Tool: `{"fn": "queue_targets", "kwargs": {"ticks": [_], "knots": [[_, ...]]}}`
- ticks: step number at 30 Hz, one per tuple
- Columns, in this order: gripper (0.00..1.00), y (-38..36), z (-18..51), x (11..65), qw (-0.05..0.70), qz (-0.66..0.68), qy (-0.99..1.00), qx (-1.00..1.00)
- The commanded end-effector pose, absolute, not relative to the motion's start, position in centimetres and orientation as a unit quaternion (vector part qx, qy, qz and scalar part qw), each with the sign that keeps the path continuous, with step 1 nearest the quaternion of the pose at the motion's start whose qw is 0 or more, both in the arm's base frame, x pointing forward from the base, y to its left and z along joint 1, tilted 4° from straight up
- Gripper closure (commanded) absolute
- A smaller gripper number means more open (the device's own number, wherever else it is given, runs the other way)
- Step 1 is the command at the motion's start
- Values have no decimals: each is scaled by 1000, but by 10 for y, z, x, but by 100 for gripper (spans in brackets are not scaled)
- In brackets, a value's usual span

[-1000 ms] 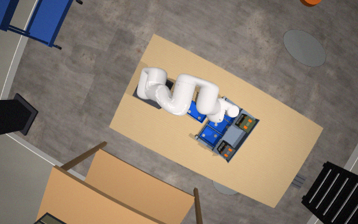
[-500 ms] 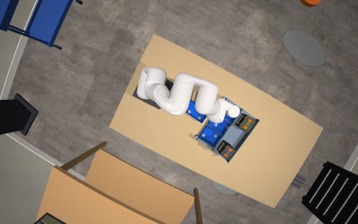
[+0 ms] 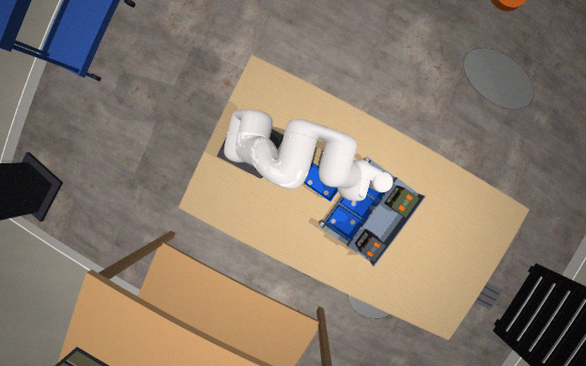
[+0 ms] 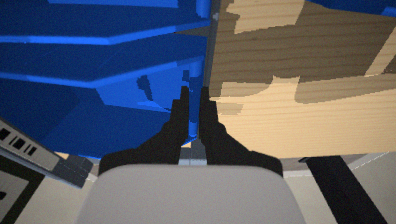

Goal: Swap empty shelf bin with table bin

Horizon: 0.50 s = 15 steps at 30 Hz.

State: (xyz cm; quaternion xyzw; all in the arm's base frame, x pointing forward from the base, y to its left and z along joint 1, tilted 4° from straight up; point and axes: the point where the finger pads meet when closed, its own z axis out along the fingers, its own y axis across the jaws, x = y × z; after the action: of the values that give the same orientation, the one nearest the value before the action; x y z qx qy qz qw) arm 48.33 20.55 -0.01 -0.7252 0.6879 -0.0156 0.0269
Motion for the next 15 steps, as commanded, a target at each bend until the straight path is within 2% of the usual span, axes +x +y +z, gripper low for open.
{"fn": "queue_targets", "kwargs": {"ticks": [1, 15], "knots": [[100, 206, 2, 485, 29, -17, 688, -725], [100, 206, 2, 481, 29, -17, 688, -725]]}}
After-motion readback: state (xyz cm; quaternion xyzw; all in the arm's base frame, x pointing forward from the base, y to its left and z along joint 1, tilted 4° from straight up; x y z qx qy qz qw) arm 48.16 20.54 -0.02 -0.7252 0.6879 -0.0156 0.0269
